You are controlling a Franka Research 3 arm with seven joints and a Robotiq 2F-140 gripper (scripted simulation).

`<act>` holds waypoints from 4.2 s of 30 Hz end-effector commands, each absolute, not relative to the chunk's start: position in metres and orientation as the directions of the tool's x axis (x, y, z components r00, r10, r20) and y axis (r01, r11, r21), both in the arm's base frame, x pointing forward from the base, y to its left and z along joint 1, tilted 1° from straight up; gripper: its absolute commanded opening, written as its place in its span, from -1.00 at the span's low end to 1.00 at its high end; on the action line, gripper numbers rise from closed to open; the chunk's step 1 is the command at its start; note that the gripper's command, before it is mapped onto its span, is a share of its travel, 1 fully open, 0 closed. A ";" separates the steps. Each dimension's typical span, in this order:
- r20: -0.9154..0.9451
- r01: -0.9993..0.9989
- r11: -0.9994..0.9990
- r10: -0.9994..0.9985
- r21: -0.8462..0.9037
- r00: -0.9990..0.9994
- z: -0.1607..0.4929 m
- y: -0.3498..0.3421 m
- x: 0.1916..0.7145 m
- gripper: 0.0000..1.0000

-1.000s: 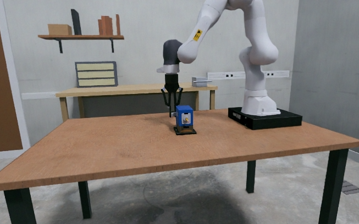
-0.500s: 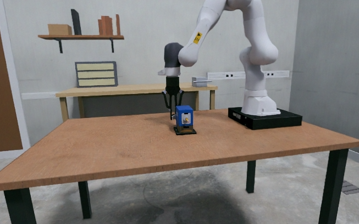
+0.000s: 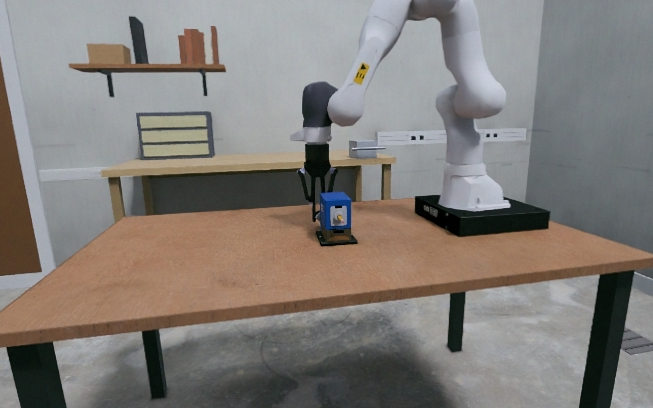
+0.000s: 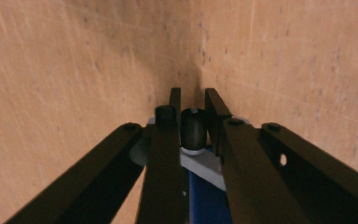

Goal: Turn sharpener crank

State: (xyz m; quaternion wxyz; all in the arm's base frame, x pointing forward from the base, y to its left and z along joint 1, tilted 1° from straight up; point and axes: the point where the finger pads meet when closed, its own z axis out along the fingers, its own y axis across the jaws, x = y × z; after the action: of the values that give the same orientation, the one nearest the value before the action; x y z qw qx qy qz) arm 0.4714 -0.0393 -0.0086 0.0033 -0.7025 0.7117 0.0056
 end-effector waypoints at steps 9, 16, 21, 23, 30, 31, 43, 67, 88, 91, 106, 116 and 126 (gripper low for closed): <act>-0.014 -1.000 0.007 -1.000 0.010 -0.007 -0.019 -0.039 0.457 -0.80; -0.014 -1.000 0.007 -1.000 0.010 -0.007 -0.022 -0.039 0.448 -0.80; -0.014 -1.000 0.007 -1.000 0.010 -0.007 -0.023 -0.039 0.442 -0.80; -0.014 -1.000 0.007 -1.000 0.010 -0.007 -0.023 -0.039 0.439 -0.80; -0.014 -1.000 0.007 -1.000 0.010 -0.007 -0.023 -0.039 0.433 -0.80; -0.014 -1.000 0.007 -1.000 0.010 -0.007 -0.023 -0.039 0.432 -0.80; -0.014 -1.000 0.007 -1.000 0.010 -0.007 -0.022 -0.039 0.428 -0.80; -0.014 -1.000 0.007 -1.000 0.010 -0.007 -0.021 -0.039 0.425 -0.80; -0.014 -1.000 0.007 -1.000 0.010 -0.007 -0.021 -0.039 0.425 -0.23; -0.014 -1.000 0.007 -1.000 0.010 -0.007 -0.021 -0.039 0.425 -0.23; -0.014 -1.000 0.007 -1.000 0.010 -0.007 -0.021 -0.039 0.425 -0.23; -0.014 -1.000 0.007 -1.000 0.010 -0.007 -0.021 -0.039 0.425 -0.23; -0.014 -1.000 0.007 -1.000 0.010 -0.007 -0.020 -0.039 0.425 -0.23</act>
State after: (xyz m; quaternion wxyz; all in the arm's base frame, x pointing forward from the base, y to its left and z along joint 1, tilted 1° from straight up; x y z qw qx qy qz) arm 0.4252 -0.0391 -0.0217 0.0020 -0.7024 0.7117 0.0087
